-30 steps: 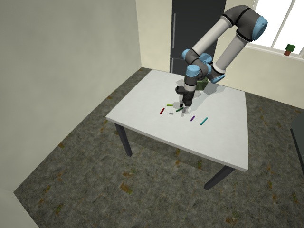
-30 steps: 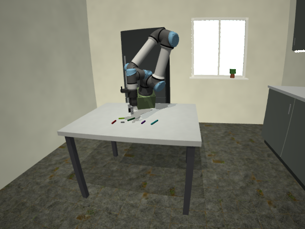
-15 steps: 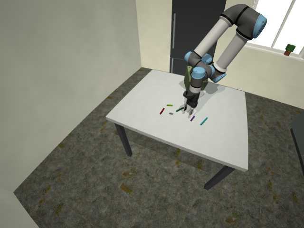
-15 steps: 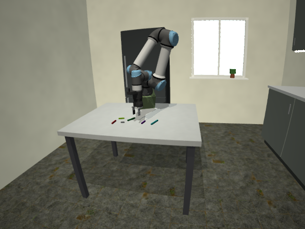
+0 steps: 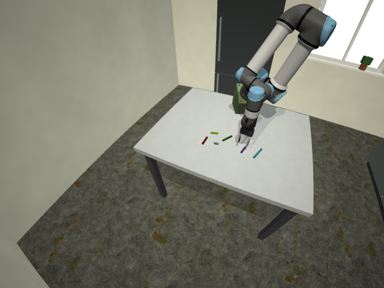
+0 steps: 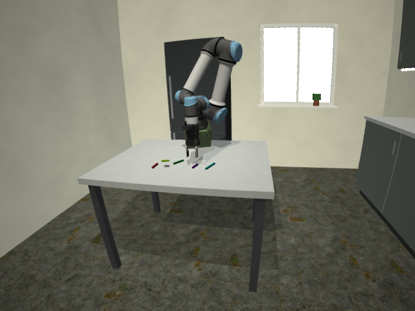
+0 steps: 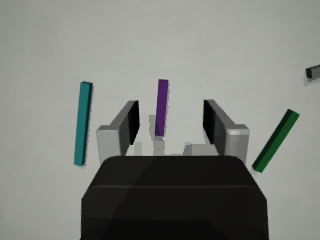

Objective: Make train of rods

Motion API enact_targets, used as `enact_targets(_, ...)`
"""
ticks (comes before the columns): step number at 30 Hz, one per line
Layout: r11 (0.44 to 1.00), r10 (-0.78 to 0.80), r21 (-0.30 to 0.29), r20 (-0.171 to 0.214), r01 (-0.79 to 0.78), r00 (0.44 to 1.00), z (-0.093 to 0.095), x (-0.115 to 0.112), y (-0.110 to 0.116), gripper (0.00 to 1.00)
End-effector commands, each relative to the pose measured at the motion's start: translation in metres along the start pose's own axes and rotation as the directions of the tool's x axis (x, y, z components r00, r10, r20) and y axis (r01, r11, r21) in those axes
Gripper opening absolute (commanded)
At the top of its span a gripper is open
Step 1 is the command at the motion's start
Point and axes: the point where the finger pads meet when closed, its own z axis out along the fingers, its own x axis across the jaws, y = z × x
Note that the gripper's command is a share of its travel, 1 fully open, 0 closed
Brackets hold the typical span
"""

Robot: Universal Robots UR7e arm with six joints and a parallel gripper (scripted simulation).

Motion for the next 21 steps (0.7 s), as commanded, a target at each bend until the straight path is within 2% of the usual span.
enact_targets(1, 0.997, -0.083, 0.005, 0.003, 0.083, 0.997, 0.0016, -0.0077, 0.0034, 1.00)
enact_targets(21, 0.993, -0.121, 0.006, 0.004, 0.121, 0.993, 0.0024, -0.0114, 0.0054, 1.00)
